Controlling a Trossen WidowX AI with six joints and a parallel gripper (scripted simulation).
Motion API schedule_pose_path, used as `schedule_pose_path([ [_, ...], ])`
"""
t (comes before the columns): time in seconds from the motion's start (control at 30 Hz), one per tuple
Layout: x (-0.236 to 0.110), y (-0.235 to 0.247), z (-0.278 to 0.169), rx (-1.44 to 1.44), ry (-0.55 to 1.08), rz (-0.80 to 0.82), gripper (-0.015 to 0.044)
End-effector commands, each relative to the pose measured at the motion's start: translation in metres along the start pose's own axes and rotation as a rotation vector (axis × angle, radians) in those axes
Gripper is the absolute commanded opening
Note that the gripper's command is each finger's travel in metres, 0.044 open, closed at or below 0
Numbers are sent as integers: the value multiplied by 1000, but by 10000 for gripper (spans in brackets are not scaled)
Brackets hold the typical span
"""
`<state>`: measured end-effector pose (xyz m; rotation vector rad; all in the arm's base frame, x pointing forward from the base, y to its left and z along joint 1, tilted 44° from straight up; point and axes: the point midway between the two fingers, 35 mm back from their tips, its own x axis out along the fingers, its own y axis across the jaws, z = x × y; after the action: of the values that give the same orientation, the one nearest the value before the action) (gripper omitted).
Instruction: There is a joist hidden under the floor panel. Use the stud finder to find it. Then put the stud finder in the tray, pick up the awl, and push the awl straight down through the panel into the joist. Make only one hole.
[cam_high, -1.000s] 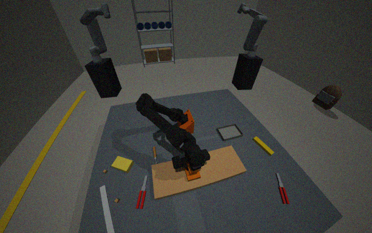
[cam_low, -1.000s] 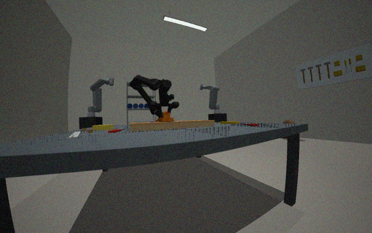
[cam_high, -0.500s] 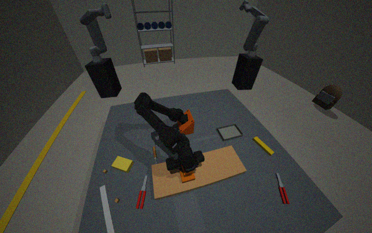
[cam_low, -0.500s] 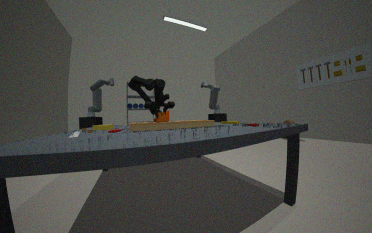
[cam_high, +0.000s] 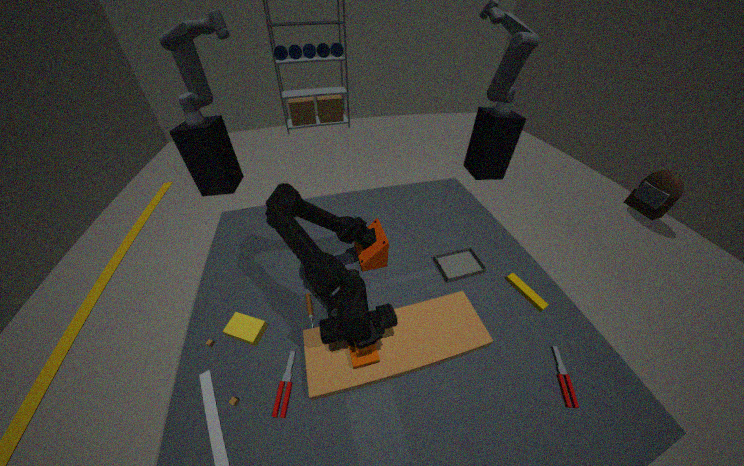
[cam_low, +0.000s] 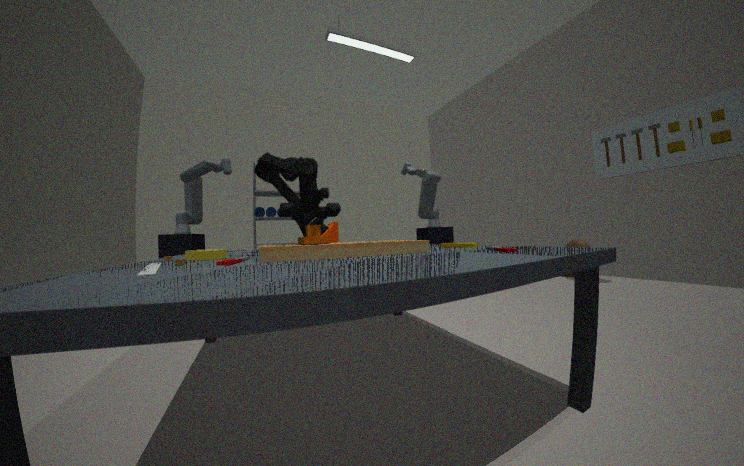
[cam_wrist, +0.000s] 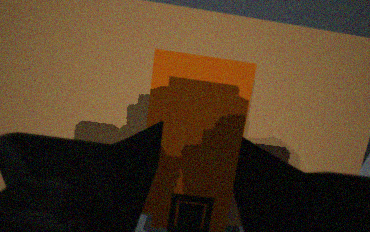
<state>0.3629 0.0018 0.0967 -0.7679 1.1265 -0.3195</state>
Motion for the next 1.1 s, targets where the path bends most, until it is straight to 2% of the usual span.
schedule_pose_path([
  [0.0, 1, -12, 0, 5, 4, -11, 0],
  [1.07, -1, -79, 0, 5, 3, -15, 0],
])
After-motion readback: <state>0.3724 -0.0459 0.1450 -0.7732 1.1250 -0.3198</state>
